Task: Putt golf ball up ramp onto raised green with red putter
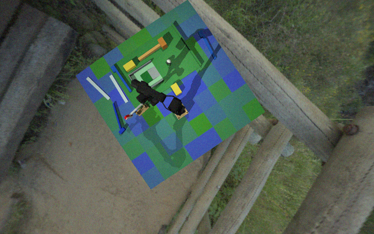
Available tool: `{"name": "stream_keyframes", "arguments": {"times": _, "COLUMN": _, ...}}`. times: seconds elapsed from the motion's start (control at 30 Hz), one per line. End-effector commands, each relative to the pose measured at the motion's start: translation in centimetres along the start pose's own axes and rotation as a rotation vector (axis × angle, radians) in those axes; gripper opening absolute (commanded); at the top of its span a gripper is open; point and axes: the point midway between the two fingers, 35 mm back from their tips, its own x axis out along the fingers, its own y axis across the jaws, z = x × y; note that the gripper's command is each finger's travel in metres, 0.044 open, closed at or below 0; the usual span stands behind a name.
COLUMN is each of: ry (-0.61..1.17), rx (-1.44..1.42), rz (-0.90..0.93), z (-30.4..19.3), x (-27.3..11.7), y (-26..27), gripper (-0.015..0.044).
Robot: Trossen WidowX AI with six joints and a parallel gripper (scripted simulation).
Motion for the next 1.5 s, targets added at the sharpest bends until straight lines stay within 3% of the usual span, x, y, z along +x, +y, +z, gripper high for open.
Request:
{"name": "stream_keyframes", "arguments": {"times": 0.0, "ry": -0.015, "rx": -0.003, "rz": -0.011, "z": 0.8, "x": -2.9, "y": 0.2, "gripper": 0.0}}
{"name": "stream_keyframes", "arguments": {"times": 0.27, "ry": 0.001, "rx": 0.033, "rz": -0.015, "z": -0.1, "x": -2.4, "y": -0.2, "gripper": 0.0}}
{"name": "stream_keyframes", "arguments": {"times": 1.47, "ry": 0.083, "rx": 0.817, "rz": -0.157, "z": -17.1, "x": -7.7, "y": -3.8, "gripper": 0.0}}
